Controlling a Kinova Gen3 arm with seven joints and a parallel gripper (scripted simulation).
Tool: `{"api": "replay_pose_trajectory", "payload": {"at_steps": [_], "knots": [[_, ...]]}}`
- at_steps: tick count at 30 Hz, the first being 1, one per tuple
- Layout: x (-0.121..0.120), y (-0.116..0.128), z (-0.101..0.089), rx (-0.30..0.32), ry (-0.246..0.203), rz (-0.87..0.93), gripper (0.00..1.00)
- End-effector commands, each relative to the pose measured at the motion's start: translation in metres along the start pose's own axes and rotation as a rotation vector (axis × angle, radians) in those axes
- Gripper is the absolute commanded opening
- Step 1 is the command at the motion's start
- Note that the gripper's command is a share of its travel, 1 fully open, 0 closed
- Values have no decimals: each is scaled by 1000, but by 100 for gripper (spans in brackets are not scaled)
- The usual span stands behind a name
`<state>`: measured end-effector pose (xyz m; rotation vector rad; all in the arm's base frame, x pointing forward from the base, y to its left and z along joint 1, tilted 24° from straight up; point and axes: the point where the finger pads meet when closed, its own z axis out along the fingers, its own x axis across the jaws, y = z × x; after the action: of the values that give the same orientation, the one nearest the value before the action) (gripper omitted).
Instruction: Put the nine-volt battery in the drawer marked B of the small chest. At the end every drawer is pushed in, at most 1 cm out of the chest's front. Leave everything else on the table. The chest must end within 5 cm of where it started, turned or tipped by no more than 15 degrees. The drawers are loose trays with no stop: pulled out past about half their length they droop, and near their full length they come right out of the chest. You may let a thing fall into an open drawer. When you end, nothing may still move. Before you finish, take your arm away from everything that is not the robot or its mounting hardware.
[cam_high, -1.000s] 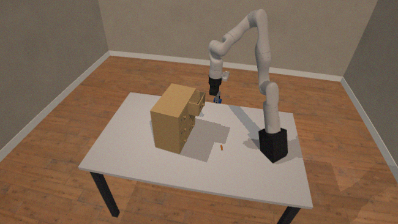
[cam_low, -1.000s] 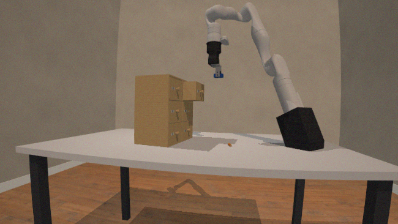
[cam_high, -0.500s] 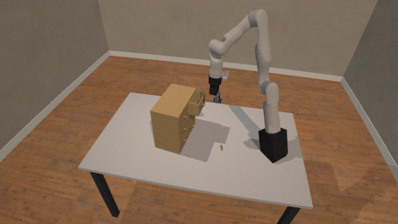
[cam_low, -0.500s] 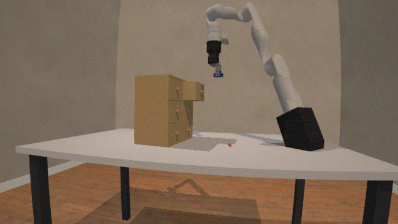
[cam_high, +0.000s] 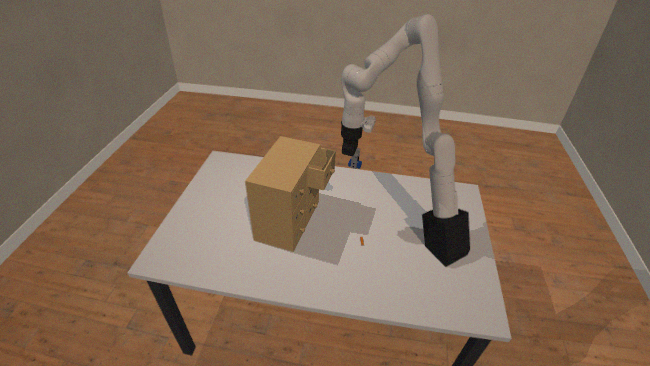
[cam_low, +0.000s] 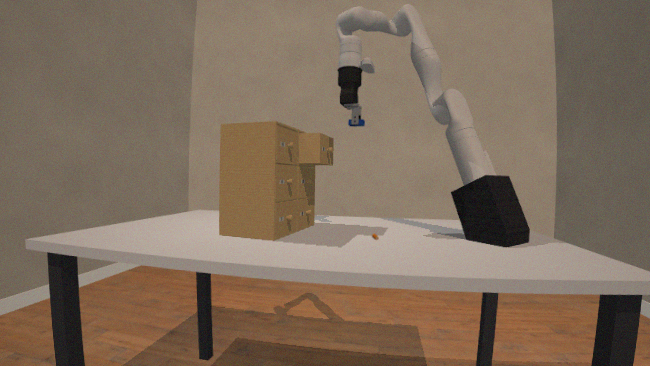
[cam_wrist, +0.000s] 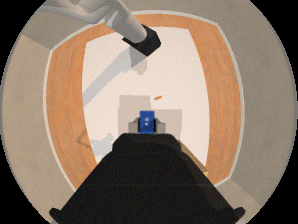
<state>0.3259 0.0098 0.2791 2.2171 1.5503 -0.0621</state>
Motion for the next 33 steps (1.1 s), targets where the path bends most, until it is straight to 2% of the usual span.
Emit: {"api": "replay_pose_trajectory", "payload": {"at_steps": [1,22,33], "knots": [[0,0,-1,-8,2,-2,51],[0,-1,-1,-104,2,-1,51],[0,-2,0,-204,2,-1,51]]}}
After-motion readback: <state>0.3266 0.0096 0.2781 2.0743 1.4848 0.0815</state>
